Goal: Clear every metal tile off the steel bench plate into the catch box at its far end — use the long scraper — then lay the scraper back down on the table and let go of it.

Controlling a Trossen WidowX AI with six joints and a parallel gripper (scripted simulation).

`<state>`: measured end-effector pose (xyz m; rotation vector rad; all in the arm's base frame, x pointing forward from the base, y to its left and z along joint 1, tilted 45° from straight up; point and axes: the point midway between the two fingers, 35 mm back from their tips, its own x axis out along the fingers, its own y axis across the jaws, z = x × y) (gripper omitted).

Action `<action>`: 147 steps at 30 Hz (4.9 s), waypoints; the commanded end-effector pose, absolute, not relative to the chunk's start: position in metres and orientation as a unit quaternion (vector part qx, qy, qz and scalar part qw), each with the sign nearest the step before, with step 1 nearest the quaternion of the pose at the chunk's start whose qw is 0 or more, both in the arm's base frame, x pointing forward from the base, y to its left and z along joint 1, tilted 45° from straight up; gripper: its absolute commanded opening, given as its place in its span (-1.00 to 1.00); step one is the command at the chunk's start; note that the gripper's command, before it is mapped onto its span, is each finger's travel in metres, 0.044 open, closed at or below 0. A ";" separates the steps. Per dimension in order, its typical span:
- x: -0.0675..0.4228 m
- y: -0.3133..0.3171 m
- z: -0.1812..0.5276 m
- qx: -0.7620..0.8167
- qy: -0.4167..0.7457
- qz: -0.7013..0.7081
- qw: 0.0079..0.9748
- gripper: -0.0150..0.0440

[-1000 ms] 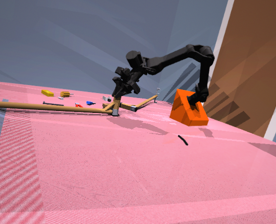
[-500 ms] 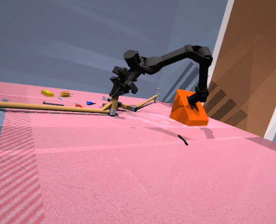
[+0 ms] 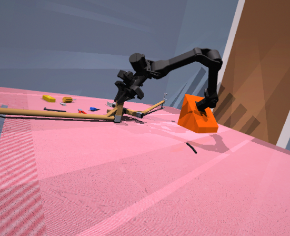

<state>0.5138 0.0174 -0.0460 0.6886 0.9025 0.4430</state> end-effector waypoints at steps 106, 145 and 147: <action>0.414 -0.011 -0.052 0.321 0.424 0.203 0.822 -0.49; 0.374 -0.014 -0.054 0.321 0.423 0.202 0.823 -0.49; 0.372 -0.014 -0.054 0.321 0.423 0.202 0.823 -0.49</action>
